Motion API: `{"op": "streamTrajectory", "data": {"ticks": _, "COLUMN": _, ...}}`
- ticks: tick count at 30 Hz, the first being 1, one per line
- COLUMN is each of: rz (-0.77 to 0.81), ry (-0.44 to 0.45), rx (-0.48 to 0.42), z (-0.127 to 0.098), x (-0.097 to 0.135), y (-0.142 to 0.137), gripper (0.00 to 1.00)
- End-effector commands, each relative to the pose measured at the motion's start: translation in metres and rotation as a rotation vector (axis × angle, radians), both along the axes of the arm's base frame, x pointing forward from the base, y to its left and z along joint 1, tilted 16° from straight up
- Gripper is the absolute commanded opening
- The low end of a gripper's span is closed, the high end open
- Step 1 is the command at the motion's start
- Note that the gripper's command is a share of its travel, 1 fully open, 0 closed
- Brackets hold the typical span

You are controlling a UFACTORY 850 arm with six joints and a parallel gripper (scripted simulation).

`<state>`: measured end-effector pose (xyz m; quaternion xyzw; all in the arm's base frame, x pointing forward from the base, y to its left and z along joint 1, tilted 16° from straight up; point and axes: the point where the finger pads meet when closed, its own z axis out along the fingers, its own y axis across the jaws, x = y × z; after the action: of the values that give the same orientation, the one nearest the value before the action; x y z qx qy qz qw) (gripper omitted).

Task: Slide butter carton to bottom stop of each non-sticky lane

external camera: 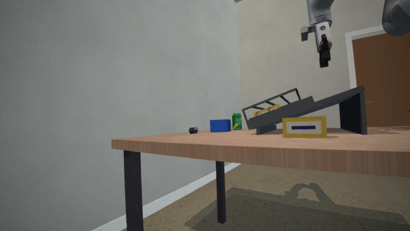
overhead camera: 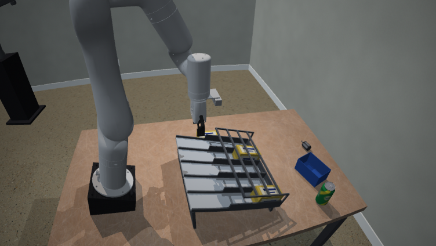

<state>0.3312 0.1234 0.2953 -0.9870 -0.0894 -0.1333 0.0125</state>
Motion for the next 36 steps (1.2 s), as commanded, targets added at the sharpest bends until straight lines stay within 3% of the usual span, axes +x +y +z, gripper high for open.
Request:
{"op": "streamTrajectory", "data": {"ticks": 1, "rz": 0.0, "ry": -0.002, "rx": 0.002, "z": 0.0, "x": 0.001, "y": 0.0, "gripper": 0.9}}
{"op": "streamTrajectory", "data": {"ticks": 31, "rz": 0.0, "ry": -0.002, "rx": 0.002, "z": 0.0, "x": 0.001, "y": 0.0, "gripper": 0.9}}
{"op": "streamTrajectory", "data": {"ticks": 32, "rz": -0.081, "ry": 0.0, "rx": 0.021, "z": 0.008, "x": 0.014, "y": 0.068, "gripper": 0.9}}
{"op": "streamTrajectory", "data": {"ticks": 36, "rz": -0.081, "ry": 0.0, "rx": 0.021, "z": 0.01, "x": 0.017, "y": 0.084, "gripper": 0.9}}
